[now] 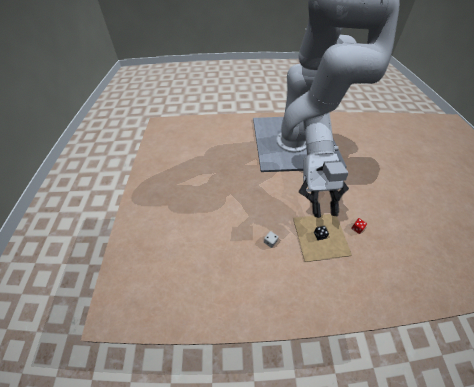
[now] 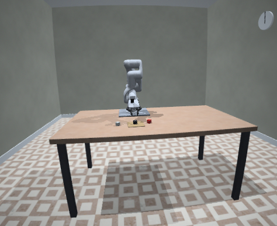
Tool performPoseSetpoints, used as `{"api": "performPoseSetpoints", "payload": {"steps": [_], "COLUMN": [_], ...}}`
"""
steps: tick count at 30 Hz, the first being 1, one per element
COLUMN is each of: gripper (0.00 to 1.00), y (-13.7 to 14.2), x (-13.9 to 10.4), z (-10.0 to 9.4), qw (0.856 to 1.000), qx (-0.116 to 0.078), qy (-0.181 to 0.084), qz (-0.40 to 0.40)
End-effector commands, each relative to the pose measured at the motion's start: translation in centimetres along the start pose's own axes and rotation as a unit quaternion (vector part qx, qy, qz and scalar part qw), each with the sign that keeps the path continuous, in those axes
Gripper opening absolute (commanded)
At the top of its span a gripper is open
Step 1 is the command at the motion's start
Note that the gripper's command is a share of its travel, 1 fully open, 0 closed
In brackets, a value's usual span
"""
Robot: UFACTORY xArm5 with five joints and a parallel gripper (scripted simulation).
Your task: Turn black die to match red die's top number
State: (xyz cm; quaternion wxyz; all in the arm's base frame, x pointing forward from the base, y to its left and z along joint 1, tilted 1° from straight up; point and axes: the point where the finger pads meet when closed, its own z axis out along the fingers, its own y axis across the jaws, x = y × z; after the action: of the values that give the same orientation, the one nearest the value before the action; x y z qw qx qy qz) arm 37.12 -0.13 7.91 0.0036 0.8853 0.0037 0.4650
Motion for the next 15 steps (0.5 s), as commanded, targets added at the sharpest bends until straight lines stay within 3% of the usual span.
{"api": "performPoseSetpoints", "payload": {"steps": [1,15], "gripper": [0.47,0.47], "y": [0.0,0.0], "x": [0.9,2.4], "z": [-0.6,-1.6], "qw": [1.000,1.000], "qx": [0.000,0.000], "qy": [-0.003,-0.006], "qz": [0.000,0.000]}}
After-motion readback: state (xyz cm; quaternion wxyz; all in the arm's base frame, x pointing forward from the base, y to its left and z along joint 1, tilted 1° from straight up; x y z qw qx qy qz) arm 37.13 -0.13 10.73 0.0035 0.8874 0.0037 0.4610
